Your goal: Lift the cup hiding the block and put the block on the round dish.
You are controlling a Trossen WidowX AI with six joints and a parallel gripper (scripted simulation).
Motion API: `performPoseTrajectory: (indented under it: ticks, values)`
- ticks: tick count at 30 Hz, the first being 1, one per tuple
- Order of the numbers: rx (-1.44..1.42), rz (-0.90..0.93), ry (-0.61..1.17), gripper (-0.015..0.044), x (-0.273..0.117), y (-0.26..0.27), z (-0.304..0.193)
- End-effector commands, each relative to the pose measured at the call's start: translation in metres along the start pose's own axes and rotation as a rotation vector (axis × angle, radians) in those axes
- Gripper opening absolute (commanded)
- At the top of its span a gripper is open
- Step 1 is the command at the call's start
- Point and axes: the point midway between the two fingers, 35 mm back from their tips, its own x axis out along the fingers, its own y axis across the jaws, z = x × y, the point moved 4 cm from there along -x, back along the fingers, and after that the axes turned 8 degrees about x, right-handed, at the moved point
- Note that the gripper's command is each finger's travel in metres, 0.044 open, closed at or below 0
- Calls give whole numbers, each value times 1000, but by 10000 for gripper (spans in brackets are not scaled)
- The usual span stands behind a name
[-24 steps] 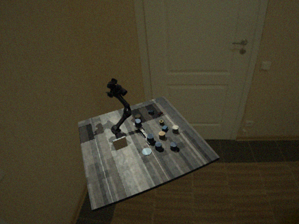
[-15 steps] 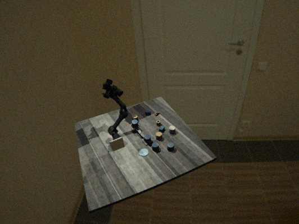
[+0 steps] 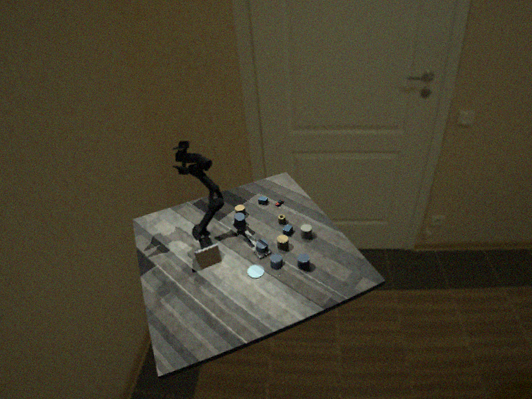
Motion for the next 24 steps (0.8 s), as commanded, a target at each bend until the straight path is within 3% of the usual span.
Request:
performPoseTrajectory:
  ticks: [1,24]
  values:
    - [112,30,-30,440,4,4,34]
    - [613,203,-419,440,14,-3,168]
